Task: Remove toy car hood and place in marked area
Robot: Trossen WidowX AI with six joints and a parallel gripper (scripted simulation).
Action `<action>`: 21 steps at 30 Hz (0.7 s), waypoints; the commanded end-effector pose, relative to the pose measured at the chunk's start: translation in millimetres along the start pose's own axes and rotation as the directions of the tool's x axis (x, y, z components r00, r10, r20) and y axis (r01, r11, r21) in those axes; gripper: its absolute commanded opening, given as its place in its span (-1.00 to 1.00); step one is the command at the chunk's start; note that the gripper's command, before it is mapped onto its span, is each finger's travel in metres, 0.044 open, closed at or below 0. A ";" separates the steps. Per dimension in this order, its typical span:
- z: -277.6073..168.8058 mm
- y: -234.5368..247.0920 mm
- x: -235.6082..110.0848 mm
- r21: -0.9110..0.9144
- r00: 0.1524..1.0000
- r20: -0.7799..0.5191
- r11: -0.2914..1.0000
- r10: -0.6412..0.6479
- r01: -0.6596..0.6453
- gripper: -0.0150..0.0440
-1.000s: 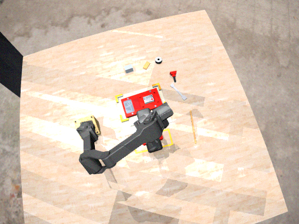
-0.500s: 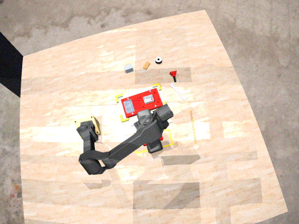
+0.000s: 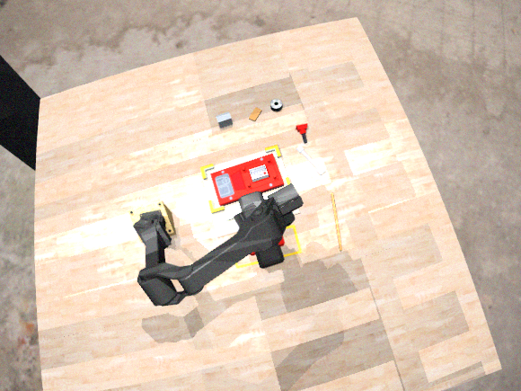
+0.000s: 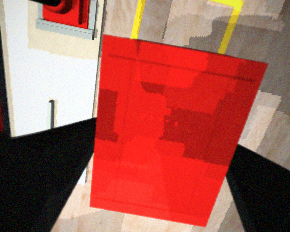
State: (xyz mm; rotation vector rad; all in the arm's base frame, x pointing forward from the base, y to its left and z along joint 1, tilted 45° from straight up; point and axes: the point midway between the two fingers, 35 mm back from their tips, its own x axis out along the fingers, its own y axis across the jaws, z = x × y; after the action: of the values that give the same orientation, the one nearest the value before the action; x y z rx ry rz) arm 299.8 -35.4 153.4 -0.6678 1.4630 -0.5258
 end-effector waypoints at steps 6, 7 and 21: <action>0.5 -0.6 5.3 -0.003 1.000 0.003 1.000 -0.004 0.004 -0.49; 0.6 -0.6 5.9 -0.003 1.000 0.003 1.000 -0.004 0.004 -0.49; 1.0 -0.7 14.6 -0.003 1.000 0.003 1.000 -0.004 0.004 -0.49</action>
State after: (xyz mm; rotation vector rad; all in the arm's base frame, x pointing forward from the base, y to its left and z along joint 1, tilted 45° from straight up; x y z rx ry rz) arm 301.3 -44.4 143.9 -0.6673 1.4625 -0.5253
